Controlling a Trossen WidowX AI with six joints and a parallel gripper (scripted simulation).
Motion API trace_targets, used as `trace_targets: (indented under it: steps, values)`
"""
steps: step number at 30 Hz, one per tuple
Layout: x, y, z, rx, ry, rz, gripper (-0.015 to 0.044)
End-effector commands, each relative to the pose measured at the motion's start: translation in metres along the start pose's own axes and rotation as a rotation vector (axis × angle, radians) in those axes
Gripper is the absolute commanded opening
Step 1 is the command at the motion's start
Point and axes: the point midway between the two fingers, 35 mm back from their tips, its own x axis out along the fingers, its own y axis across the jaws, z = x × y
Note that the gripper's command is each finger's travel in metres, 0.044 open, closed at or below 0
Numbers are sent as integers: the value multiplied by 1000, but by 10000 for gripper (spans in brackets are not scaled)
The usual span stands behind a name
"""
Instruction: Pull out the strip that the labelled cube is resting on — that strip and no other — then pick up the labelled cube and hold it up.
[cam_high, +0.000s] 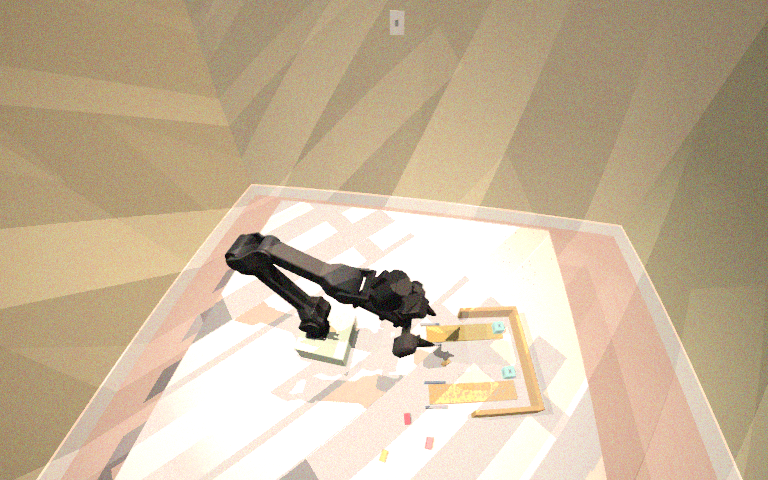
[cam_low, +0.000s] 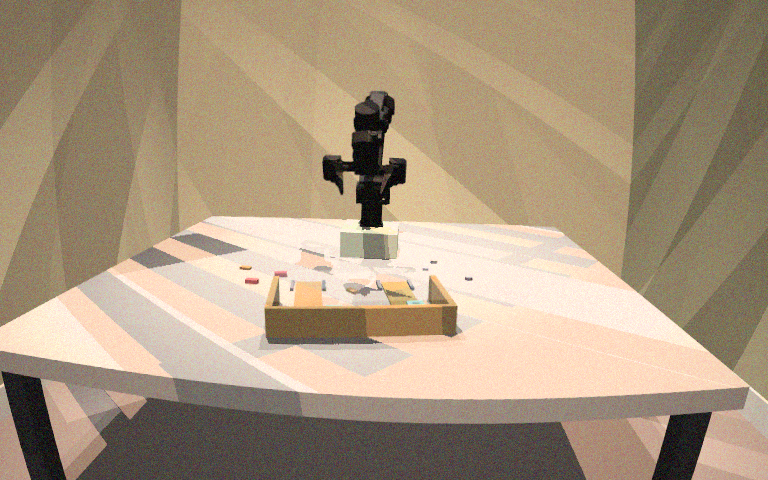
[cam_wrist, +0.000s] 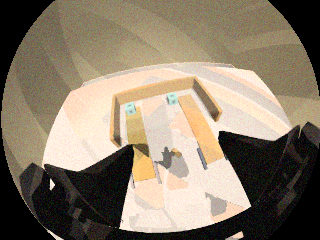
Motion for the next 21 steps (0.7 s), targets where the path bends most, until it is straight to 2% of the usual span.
trace_targets:
  steps: [1, 4, 7, 19, 21]
  values:
    - [-2, -1, -1, 30, -11, 3, 400]
    - [-2, -1, -1, 30, -11, 3, 400]
    - [5, 4, -1, 24, 54, 16, 321]
    - [72, 50, -20, -60, 596, 95, 6]
    - [82, 59, -27, -81, 686, 102, 0]
